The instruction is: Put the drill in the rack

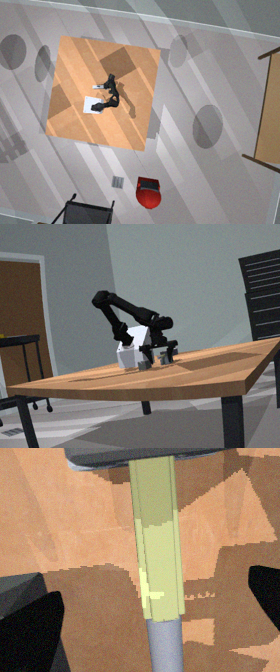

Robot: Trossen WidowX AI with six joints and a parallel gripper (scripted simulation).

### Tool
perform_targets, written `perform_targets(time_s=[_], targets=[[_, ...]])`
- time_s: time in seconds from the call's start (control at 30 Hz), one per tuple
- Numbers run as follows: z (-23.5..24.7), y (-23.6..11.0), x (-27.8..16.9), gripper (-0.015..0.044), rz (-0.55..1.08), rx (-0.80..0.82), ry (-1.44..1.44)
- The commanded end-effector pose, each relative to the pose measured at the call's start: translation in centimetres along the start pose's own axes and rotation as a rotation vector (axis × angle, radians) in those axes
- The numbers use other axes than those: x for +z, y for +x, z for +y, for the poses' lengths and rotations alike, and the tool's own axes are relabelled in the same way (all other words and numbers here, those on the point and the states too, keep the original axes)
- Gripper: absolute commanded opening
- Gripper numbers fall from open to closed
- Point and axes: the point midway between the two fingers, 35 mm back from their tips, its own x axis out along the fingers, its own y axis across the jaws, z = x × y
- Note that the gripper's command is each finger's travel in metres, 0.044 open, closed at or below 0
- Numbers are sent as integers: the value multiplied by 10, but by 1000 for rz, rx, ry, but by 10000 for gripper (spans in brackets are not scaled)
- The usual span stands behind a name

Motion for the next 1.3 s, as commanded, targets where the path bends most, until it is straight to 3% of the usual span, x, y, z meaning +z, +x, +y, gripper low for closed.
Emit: perform_targets(time_s=[0.0, 0.43, 0.97, 1.27], targets=[[1, 2, 3, 440, -4, 5, -3], [1, 2, 3, 440, -4, 5, -3], [0, 0, 0, 20, 0, 0, 0], [1, -2, 0, 0, -4, 5, -2]])
